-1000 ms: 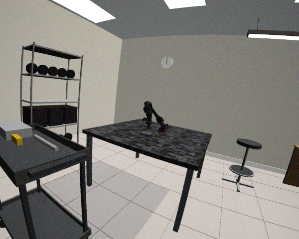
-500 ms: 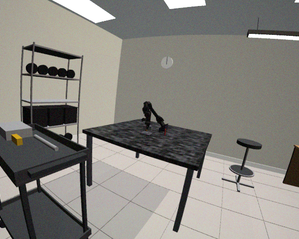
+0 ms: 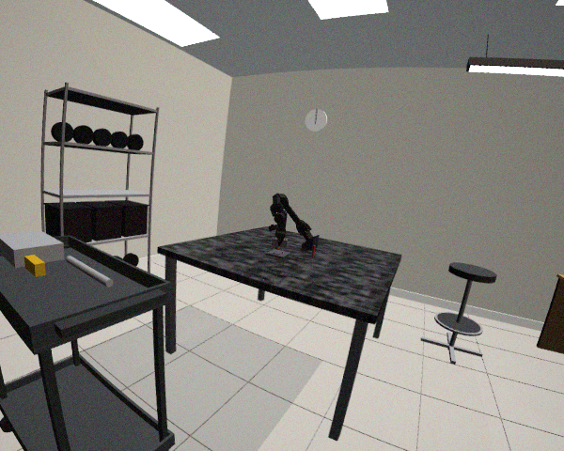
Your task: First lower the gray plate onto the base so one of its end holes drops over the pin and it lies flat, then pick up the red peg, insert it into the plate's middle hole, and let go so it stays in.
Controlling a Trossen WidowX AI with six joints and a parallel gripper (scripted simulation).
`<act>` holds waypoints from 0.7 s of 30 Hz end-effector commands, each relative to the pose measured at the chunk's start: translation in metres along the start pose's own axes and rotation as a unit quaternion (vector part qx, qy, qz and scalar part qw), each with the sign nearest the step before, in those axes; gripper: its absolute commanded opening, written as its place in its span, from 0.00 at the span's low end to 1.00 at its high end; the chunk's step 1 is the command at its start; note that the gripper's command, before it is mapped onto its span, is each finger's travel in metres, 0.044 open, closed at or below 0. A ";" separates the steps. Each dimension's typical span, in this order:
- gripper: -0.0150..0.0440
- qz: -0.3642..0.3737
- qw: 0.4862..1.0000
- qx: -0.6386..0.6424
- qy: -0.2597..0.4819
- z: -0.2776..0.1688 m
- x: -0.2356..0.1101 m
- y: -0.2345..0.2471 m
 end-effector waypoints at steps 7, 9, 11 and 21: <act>0.25 0.000 1.000 -0.001 -0.003 0.001 0.015 0.000; 0.25 0.000 1.000 -0.001 -0.003 0.002 0.015 0.000; 0.25 0.000 1.000 -0.001 -0.003 0.002 0.016 0.000; 0.25 0.000 1.000 -0.001 -0.003 0.002 0.030 0.000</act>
Point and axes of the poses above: the point midway between the two fingers, 35 mm back from their tips, its own x axis out along the fingers, its own y axis across the jaws, z = x × y, the point moved 3 cm from there along -x, back along the fingers, and after that the axes turned 6 degrees about -x, right-handed, at the moved point
